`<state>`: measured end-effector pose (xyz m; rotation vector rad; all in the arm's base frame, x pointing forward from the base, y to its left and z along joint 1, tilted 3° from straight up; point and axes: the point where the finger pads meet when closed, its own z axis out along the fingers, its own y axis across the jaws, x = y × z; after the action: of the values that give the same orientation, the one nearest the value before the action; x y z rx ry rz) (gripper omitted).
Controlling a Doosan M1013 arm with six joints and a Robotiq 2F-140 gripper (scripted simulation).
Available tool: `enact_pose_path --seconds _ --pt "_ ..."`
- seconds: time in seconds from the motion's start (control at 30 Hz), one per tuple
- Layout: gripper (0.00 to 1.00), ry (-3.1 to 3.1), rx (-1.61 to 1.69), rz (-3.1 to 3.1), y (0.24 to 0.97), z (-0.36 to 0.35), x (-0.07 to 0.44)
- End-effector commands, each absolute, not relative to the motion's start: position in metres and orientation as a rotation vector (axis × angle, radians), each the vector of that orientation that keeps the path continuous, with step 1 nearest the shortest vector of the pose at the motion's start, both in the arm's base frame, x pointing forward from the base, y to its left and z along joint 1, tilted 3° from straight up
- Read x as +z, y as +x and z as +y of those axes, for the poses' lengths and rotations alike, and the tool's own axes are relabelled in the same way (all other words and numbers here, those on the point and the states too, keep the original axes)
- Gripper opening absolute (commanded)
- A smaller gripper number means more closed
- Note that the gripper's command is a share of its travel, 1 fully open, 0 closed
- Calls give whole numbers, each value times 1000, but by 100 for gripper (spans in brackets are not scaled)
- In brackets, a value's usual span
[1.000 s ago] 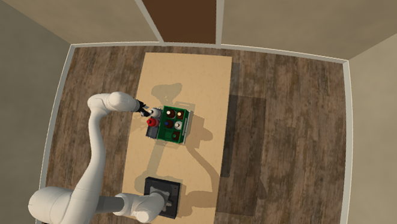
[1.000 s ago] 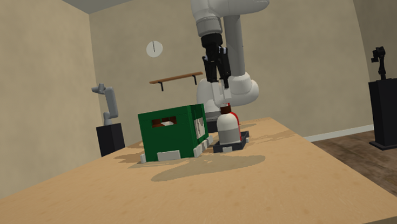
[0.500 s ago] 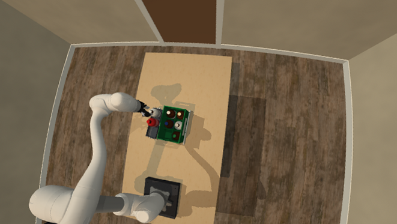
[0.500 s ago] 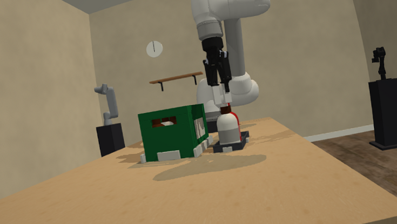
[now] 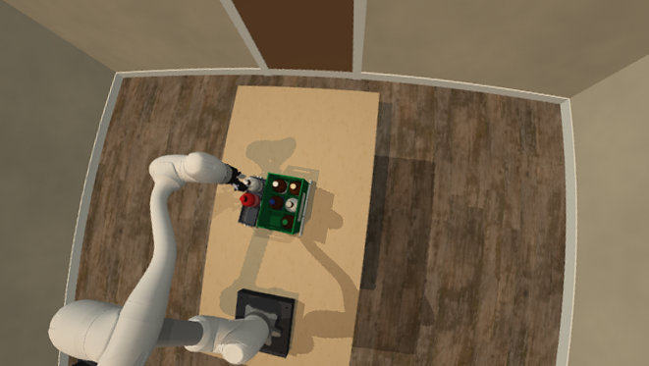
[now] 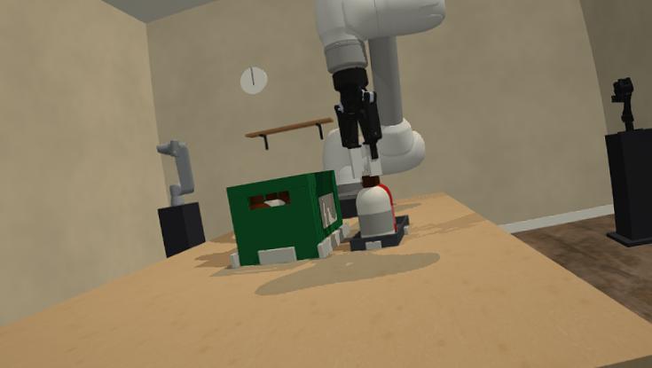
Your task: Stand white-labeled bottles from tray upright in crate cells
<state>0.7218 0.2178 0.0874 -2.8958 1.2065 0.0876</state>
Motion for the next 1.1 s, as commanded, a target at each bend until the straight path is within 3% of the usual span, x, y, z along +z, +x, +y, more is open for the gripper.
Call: enact_pose_path --seconds 0.0,1.07 --pt "38 -2896 88 1206 722 218 85" --pt "38 -2896 88 1206 721 218 80"
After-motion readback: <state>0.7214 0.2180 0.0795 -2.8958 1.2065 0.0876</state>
